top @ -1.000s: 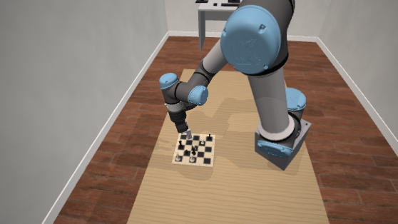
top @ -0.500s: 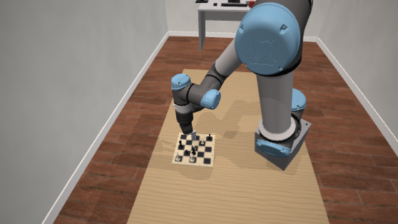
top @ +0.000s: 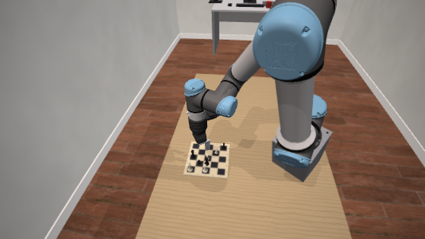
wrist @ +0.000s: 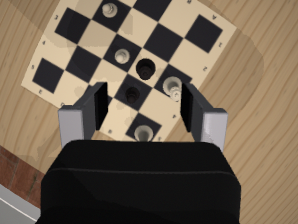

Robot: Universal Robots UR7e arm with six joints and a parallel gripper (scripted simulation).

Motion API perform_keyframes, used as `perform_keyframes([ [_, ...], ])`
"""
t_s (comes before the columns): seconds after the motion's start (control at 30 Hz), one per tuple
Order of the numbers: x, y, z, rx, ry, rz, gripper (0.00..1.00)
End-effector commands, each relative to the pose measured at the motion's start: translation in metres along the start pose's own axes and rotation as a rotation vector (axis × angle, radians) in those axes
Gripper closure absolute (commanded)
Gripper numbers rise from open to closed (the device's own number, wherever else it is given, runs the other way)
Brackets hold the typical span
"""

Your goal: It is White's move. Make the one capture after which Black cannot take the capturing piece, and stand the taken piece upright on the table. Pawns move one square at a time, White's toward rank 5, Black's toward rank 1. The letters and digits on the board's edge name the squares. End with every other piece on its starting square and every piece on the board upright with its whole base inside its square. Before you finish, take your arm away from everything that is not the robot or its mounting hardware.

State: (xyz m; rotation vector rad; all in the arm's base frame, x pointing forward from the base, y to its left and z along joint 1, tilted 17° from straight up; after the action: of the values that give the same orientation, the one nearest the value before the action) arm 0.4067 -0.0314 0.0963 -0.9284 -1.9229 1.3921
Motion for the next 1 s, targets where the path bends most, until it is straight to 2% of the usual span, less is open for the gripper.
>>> perform_keyframes([
  [0.0,0.0,0.0,0.0,-0.001,0.0,0.001,0.0],
  [0.3,0.0,0.0,0.0,-0.001,-0.011,0.001,0.0],
  [0.63,-0.001,0.003,0.002,-0.001,-0.111,0.001,0.0],
  [0.97,-0.003,0.011,0.005,-0.001,-0.417,0.001,0.0],
])
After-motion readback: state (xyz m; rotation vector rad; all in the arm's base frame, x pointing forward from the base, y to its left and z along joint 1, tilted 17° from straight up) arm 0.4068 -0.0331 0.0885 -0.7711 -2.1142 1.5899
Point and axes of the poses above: the point where the finger pads meet when closed, its own y axis out along the fingers, its own x axis across the jaws, z = x × y, the point moved 9 cm from there along -y, back along the fingers, and after that the axes turned 10 degrees about -y, right-handed, at the moved point
